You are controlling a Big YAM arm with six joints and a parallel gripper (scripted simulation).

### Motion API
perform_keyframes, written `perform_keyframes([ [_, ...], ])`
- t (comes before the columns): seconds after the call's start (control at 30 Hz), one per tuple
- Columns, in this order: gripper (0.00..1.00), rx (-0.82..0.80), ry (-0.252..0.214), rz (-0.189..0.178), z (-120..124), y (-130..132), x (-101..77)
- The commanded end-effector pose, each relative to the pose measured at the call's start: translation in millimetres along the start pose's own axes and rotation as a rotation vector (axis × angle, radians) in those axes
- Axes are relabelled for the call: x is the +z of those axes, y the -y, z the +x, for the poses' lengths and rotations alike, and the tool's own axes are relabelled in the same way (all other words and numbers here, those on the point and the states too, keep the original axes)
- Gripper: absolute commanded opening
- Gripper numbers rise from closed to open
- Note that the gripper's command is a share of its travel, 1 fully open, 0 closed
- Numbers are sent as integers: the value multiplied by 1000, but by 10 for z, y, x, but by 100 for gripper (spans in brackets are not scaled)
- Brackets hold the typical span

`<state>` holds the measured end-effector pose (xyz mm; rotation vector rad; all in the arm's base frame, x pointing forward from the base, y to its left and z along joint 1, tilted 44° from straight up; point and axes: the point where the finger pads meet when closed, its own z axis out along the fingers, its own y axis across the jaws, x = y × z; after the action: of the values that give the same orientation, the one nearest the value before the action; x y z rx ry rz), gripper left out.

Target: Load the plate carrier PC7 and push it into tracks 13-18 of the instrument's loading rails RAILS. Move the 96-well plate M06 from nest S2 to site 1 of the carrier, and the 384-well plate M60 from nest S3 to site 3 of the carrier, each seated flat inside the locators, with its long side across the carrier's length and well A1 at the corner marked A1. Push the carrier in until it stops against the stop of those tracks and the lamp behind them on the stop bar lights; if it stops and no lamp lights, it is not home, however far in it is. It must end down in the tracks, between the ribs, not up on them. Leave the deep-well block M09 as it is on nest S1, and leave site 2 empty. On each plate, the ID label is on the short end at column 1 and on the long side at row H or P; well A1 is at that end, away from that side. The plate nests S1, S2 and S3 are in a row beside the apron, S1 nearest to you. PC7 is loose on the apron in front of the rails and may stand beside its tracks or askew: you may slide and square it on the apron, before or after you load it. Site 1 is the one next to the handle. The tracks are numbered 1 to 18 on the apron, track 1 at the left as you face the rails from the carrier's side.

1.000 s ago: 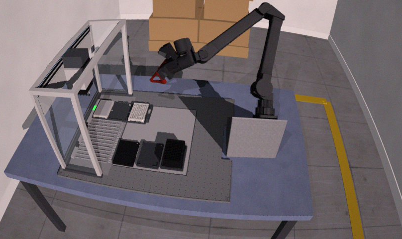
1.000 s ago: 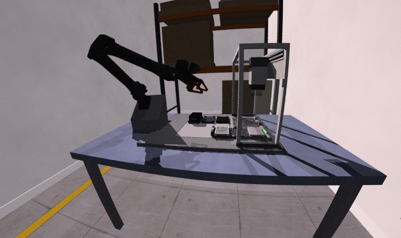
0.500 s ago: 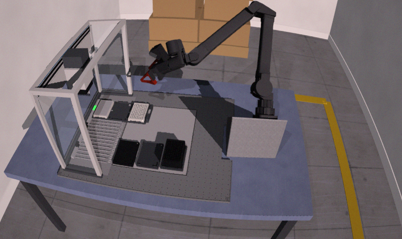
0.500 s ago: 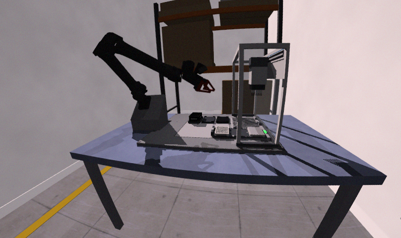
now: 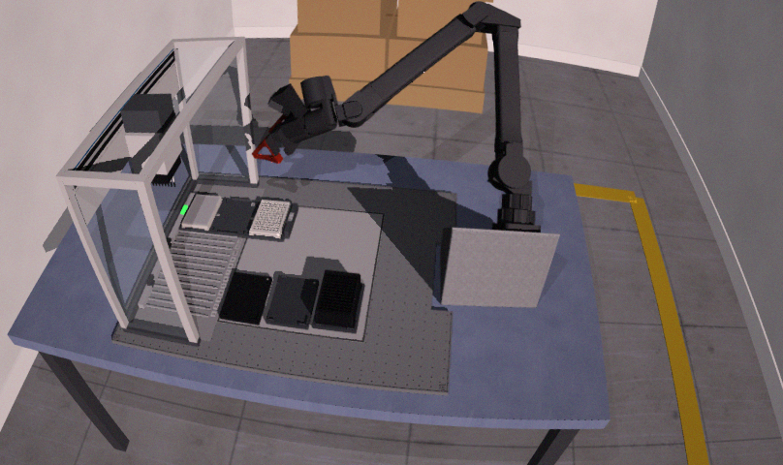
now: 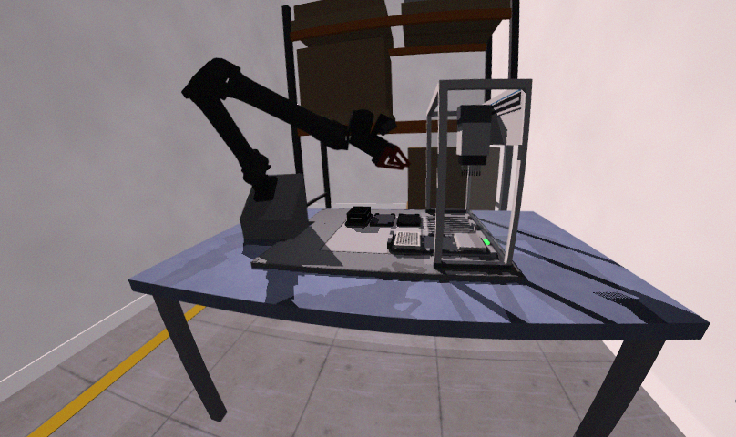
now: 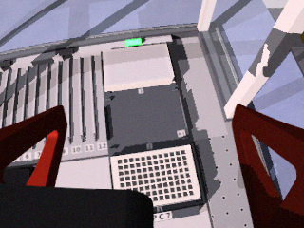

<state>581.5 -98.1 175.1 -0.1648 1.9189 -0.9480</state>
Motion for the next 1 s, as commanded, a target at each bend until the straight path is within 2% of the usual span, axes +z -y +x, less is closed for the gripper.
perform_keyframes([
  [0.0, 100, 9, 33, 10, -321, 51, 161],
  [0.27, 100, 10, 32, 12, -475, -8, 433],
  [0.33, 100, 10, 32, 12, -475, -8, 433],
  [0.37, 100, 19, 42, 20, -556, 50, 433],
  [0.43, 100, 11, 29, 16, -516, -8, 546],
  [0.77, 100, 12, 29, 16, -716, -87, 880],
  [0.9, 100, 10, 33, 12, -778, -132, 930],
  [0.93, 100, 23, 52, 22, -915, -42, 899],
  [0.97, 100, 11, 34, 12, -821, -151, 994],
])
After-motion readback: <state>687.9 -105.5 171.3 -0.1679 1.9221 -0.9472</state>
